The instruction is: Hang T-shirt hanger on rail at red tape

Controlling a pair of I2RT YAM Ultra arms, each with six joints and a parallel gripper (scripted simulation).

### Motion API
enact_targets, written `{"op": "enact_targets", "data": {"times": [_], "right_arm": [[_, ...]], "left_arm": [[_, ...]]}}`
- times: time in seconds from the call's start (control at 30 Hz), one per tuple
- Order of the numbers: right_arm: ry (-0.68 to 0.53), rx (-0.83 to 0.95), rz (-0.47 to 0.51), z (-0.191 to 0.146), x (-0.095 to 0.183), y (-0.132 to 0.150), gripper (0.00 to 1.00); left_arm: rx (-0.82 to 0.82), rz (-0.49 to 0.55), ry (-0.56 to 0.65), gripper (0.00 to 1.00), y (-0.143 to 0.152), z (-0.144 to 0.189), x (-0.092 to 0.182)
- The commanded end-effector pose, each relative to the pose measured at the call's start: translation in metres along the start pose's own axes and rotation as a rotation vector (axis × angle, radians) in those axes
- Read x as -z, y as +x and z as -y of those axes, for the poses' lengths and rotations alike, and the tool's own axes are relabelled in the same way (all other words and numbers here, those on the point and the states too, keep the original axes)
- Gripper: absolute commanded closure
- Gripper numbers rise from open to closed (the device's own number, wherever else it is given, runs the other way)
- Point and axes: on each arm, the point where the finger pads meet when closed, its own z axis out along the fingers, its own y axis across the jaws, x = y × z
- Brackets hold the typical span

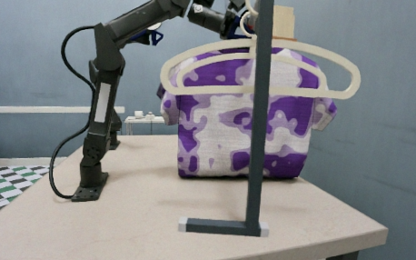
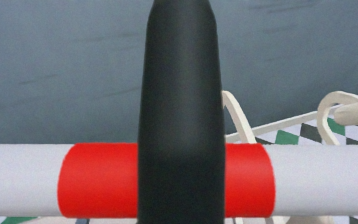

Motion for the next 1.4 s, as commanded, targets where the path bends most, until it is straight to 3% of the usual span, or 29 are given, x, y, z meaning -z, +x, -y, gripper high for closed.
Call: {"op": "enact_targets", "data": {"times": [0.0,0.23,0.47,0.73,1.13,1.27,1.3,1.33,1.37], "right_arm": [[-0.003,-0.017,0.065,0.003,0.010,-0.022,1.00],[-0.003,-0.017,0.065,0.003,0.010,-0.022,1.00],[-0.016,-0.037,0.143,0.002,0.021,-0.035,1.00],[-0.014,-0.006,0.061,-0.001,0.008,0.010,1.00],[-0.015,-0.009,0.062,-0.001,0.008,0.010,1.00],[-0.007,-0.016,0.058,0.000,0.014,0.012,0.55],[-0.007,-0.020,0.057,0.001,0.020,0.013,0.47],[-0.006,-0.020,0.050,0.001,0.029,0.015,0.47],[-0.005,-0.018,0.043,0.002,0.032,0.018,0.36]], "left_arm": [[0.008,0.035,-0.001,0.00,-0.016,0.002,0.007],[0.008,0.035,-0.001,0.00,-0.016,0.002,0.007],[0.008,0.035,-0.001,0.00,-0.016,0.002,0.007],[0.008,0.035,-0.001,0.00,-0.016,0.002,0.007],[0.008,0.035,-0.001,0.00,-0.016,0.002,0.007],[0.008,0.035,-0.001,0.00,-0.016,0.002,0.007],[0.008,0.035,-0.001,0.00,-0.016,0.002,0.007],[0.008,0.035,-0.001,0.00,-0.016,0.002,0.007],[0.008,0.035,-0.001,0.00,-0.016,0.002,0.007]]}}
